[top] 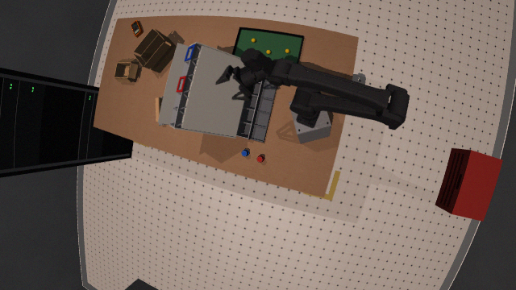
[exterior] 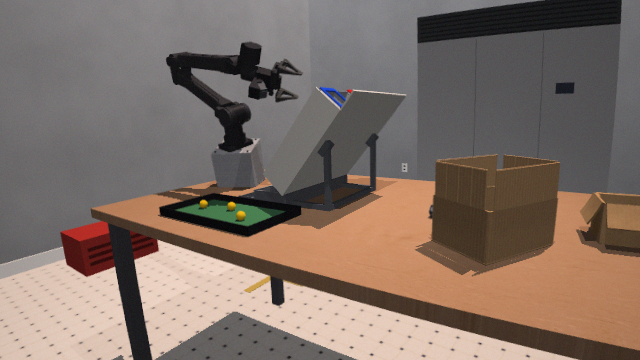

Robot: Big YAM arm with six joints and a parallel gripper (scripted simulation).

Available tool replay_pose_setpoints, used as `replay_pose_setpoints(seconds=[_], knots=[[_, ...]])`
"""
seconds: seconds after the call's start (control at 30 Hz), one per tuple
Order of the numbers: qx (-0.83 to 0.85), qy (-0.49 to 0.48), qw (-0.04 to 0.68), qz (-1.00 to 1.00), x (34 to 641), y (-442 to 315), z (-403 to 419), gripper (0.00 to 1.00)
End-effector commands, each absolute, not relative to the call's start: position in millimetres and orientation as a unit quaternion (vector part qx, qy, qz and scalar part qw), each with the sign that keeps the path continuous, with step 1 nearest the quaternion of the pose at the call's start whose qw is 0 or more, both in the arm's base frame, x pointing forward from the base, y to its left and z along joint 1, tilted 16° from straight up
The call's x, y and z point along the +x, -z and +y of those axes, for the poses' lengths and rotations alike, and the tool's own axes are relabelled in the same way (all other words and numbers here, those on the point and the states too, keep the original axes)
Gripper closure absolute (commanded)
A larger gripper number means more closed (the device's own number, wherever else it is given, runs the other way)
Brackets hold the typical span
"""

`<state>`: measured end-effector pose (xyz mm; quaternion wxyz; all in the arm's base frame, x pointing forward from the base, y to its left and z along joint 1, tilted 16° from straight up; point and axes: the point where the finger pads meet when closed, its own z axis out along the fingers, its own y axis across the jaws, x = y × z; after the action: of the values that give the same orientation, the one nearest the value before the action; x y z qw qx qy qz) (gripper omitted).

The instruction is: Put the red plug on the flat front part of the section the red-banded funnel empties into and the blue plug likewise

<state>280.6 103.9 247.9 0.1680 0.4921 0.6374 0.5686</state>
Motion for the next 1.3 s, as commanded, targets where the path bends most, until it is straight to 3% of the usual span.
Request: replay_pose_setpoints(seconds=[0.0,1.27], knots=[[0.49,-0.571,0.17,0.637,281,-252,104,0.0],[0.481,-0.579,0.18,0.633,284,-269,104,0.0]])
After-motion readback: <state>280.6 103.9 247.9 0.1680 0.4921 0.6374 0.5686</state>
